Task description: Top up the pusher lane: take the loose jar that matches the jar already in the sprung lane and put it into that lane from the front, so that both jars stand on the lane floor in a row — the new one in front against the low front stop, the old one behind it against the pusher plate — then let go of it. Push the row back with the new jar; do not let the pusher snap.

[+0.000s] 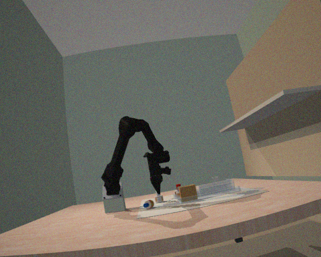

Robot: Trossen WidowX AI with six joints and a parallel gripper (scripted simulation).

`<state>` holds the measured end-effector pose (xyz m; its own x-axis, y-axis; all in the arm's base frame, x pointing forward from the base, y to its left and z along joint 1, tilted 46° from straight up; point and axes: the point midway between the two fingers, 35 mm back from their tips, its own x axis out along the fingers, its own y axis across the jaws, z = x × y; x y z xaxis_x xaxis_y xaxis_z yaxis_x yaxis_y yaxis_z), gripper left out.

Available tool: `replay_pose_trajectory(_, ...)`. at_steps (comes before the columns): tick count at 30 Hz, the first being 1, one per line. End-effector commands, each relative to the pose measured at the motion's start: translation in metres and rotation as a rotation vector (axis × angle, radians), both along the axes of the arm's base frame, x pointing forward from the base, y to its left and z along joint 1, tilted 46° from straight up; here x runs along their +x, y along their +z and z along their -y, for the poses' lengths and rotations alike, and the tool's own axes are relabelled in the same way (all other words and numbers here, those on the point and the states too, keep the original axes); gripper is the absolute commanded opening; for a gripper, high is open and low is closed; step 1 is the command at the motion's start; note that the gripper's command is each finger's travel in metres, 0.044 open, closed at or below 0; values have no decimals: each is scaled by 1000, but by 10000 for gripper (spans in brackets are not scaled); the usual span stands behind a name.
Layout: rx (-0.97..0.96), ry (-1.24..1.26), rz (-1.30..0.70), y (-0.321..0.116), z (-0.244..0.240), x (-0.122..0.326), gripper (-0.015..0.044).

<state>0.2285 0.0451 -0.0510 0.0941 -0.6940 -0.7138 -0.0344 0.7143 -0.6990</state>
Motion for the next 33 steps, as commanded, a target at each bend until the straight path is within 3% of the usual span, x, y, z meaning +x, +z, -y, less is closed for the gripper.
replay_pose_trajectory(1,-14,0,-17,-7,9,-3,440)
replay_pose_trajectory(13,-15,0,-16,-17,20,-2,440)
replay_pose_trajectory(22,-15,0,-16,-17,20,-2,204)
replay_pose_trajectory(29,-15,0,-16,-17,20,-2,157)
replay_pose_trajectory(33,-12,0,-17,-11,12,-2,52)
